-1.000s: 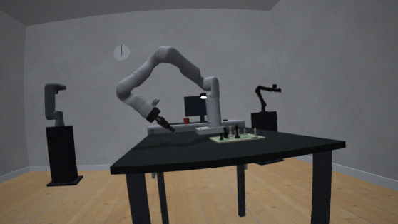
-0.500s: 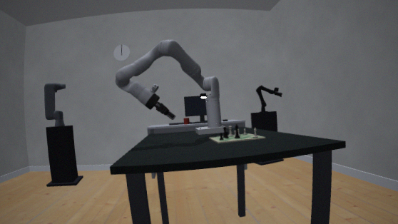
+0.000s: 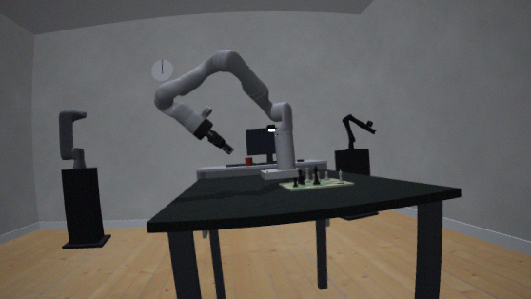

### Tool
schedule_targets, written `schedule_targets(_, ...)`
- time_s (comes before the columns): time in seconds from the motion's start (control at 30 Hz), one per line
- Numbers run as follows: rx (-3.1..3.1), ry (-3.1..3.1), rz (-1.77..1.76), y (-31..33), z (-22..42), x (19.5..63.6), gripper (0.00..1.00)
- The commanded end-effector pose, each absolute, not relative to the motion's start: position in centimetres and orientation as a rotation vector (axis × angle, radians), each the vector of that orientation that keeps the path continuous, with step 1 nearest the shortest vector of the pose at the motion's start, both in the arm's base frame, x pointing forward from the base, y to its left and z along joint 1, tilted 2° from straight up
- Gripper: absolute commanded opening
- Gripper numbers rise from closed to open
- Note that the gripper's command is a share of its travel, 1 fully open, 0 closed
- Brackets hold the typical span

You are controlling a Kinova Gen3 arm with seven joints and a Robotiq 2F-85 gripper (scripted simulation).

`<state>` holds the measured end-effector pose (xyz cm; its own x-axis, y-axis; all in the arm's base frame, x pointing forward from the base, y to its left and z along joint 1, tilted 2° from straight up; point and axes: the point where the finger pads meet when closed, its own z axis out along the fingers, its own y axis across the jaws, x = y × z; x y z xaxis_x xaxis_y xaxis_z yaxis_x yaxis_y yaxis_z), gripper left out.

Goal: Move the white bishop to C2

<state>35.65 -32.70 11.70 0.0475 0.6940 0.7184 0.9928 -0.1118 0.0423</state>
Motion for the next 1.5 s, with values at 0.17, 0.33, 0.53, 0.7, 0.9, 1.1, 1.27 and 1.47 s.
schedule_targets(0.17, -1.832, -1.758, -0.763, -30.9, 11.6, 37.3, 1.00)
schedule_targets(0.33, -1.786, -1.881, -0.637, -27.9, 11.2, 39.7, 1.00)
schedule_targets(0.53, -1.704, -2.067, -0.468, -23.4, 10.8, 42.8, 1.00)
schedule_targets(0.7, -1.658, -2.155, -0.396, -21.3, 10.8, 44.0, 1.00)
schedule_targets(0.9, -1.513, -2.394, -0.226, -15.6, 10.9, 47.0, 1.00)
schedule_targets(1.1, -1.372, -2.585, -0.116, -10.9, 11.4, 48.9, 1.00)
schedule_targets(1.27, -1.299, -2.673, -0.073, -8.6, 11.8, 49.7, 1.00)
schedule_targets(1.47, -1.098, -2.882, 0.009, -2.8, 12.8, 51.2, 1.00)
